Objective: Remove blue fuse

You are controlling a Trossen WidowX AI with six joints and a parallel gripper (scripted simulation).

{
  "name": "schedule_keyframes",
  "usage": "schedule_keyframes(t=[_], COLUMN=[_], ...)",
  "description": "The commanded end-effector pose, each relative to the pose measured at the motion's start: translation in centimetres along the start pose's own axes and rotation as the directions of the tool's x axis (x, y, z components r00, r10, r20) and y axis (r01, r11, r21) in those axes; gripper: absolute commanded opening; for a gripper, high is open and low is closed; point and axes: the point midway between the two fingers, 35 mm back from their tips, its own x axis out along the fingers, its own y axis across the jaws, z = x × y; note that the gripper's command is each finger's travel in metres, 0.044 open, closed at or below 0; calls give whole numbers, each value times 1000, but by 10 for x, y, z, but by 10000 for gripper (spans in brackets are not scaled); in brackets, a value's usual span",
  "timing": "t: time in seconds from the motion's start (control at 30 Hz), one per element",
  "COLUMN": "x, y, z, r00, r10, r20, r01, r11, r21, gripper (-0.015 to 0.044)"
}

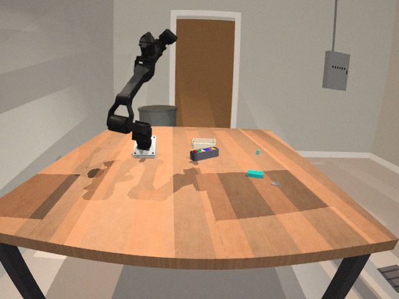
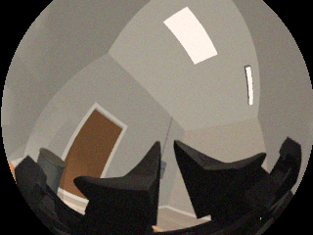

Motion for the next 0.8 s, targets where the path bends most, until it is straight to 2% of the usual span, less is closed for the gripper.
schedule_keyframes(t=[0.0, 0.1, 0.2, 0.4, 0.6, 0.77], x=[18, 18, 11, -26, -90, -155], y=[5, 8, 11, 17, 21, 24], z=[-73, -125, -176, -271, -347, -389], r00=[959, 886, 777, 466, 75, -259], r10=[45, 75, 107, 173, 238, 287], r20=[-280, -457, -620, -868, -968, -922], r01=[-71, -141, -235, -455, -643, -715], r11=[994, 984, 964, 888, 753, 584], r21=[-83, -112, -127, -68, 135, 383], gripper=[74, 74, 74, 74, 74, 74])
